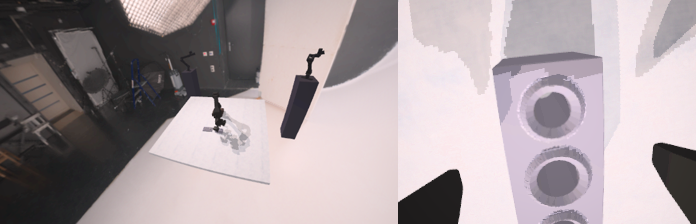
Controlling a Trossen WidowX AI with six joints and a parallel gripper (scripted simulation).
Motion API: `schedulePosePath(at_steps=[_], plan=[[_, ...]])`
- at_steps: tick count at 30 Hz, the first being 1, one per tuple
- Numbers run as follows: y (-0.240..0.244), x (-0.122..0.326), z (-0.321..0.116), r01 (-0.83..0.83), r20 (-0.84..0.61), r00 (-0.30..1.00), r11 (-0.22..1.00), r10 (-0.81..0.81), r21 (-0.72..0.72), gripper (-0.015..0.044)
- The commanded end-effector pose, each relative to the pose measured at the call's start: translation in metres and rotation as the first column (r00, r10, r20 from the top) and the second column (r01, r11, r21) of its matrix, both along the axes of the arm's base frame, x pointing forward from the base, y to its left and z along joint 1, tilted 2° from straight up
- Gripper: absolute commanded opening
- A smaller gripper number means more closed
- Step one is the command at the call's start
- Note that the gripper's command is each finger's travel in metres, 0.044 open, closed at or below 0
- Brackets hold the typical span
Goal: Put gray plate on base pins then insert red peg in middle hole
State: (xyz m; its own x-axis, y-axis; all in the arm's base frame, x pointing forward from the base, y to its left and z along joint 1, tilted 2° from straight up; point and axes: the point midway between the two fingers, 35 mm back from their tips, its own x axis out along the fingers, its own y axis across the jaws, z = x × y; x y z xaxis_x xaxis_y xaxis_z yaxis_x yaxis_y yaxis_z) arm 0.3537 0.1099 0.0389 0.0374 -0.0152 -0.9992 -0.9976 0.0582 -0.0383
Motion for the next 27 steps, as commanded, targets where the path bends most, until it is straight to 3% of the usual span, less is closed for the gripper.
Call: schedulePosePath(at_steps=[1,20,27], plan=[[-0.001,-0.001,-0.008,-0.004,-0.004,1.000,1.000,0.004,-0.005,0.0440],[-0.002,-0.001,-0.036,-0.004,-0.004,1.000,1.000,0.004,-0.005,0.0440],[-0.002,-0.001,-0.036,-0.004,-0.004,1.000,1.000,0.004,-0.005,0.0256]])
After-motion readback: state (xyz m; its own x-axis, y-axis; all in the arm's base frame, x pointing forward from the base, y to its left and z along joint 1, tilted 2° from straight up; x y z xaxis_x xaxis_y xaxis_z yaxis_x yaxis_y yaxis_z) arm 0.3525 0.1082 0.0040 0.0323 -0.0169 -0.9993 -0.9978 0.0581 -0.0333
